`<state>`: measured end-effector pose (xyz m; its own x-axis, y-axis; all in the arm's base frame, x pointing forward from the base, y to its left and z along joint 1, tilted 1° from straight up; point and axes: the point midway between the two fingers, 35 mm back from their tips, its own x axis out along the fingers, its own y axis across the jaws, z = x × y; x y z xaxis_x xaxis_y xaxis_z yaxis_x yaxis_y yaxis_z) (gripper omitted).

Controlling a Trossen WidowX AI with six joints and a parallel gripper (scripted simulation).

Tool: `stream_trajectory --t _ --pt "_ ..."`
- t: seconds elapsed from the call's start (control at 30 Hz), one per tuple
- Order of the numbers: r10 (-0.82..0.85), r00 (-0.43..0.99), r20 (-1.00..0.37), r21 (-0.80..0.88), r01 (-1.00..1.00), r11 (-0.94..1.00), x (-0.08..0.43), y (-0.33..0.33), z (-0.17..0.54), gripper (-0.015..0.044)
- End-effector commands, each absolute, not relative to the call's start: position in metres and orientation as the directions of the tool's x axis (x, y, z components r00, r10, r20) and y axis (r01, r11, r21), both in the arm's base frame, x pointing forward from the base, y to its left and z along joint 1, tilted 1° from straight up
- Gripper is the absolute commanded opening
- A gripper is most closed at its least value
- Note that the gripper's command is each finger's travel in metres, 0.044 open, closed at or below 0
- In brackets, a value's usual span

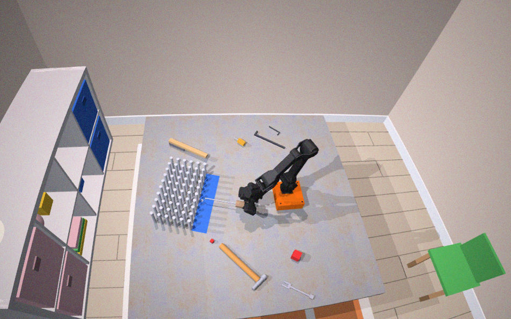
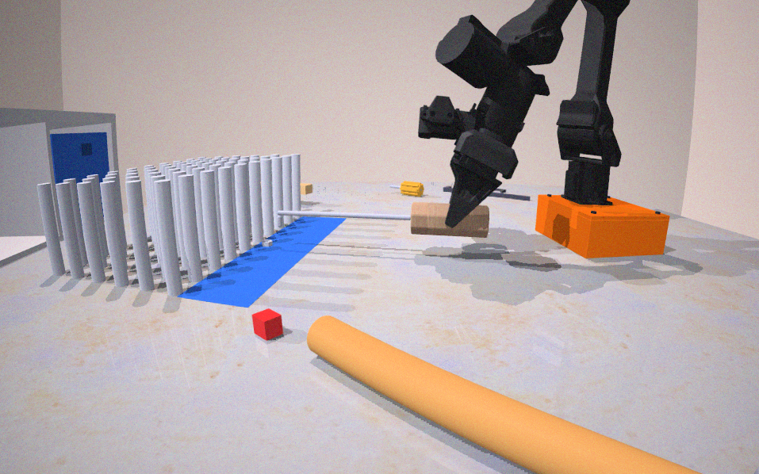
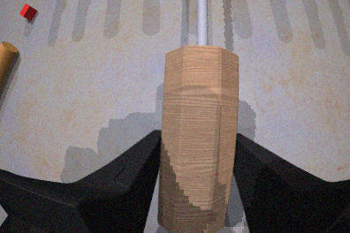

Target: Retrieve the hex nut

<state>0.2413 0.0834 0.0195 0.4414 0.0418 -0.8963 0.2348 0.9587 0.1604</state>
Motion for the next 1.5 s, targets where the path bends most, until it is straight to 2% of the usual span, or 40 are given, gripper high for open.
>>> stream_trajectory --t 0.0,1.03,1.07,1.47 --pt "0.037 0.443 -0.896 0.158 0.240 0.958 0.228 0.084 0.019 0.0000" --pt "0.039 0.444 -0.895 0.159 0.236 0.959 0.232 0.084 0.150 0.0000" --pt "0.034 0.429 -0.902 0.152 0.243 0.958 0.233 0.086 0.135 0.0000" --pt "0.051 0.380 -0.924 0.166 0.277 0.947 0.232 0.138 0.152 0.0000"
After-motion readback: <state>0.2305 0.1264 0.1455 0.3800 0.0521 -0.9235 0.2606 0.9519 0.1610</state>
